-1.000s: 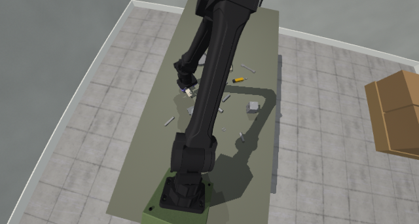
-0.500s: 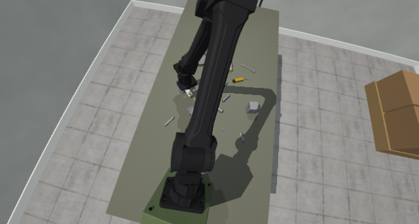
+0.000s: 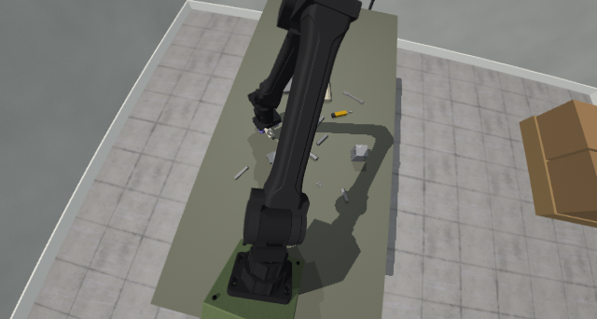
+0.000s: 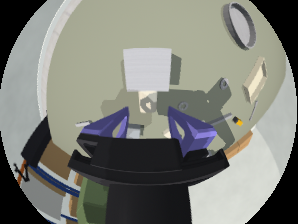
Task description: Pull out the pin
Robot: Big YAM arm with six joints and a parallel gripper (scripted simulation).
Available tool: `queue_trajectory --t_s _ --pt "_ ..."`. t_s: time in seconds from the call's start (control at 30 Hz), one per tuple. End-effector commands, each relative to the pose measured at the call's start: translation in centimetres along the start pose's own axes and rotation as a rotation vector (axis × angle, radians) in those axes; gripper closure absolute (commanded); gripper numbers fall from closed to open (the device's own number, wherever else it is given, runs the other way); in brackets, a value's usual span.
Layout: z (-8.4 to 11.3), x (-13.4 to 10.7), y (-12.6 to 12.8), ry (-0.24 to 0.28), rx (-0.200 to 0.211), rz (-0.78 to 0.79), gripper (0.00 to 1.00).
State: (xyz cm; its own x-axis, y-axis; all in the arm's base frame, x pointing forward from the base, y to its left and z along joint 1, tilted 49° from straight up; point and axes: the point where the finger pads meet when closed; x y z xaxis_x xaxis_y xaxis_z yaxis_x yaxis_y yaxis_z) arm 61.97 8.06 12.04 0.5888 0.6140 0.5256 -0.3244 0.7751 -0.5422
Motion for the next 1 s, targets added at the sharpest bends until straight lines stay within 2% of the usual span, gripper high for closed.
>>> queue_trajectory --t_s 0.0,0.97 --pt "-1.76 -0.75 -0.87 0.015 -0.008 0.003 0.4" --pt "-2.3 -0.64 -0.76 0.014 -0.007 0.005 0.4"
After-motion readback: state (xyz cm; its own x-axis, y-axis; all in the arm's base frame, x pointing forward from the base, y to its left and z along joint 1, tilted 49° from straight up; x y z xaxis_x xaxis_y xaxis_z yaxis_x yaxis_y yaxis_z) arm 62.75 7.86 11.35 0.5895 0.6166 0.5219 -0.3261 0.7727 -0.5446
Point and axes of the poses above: the point where the finger pads meet when closed, its own z axis back along the fingers, its own y axis across the jaws, x = y × z, and after that the axes turned 6 degrees about -z, right-handed
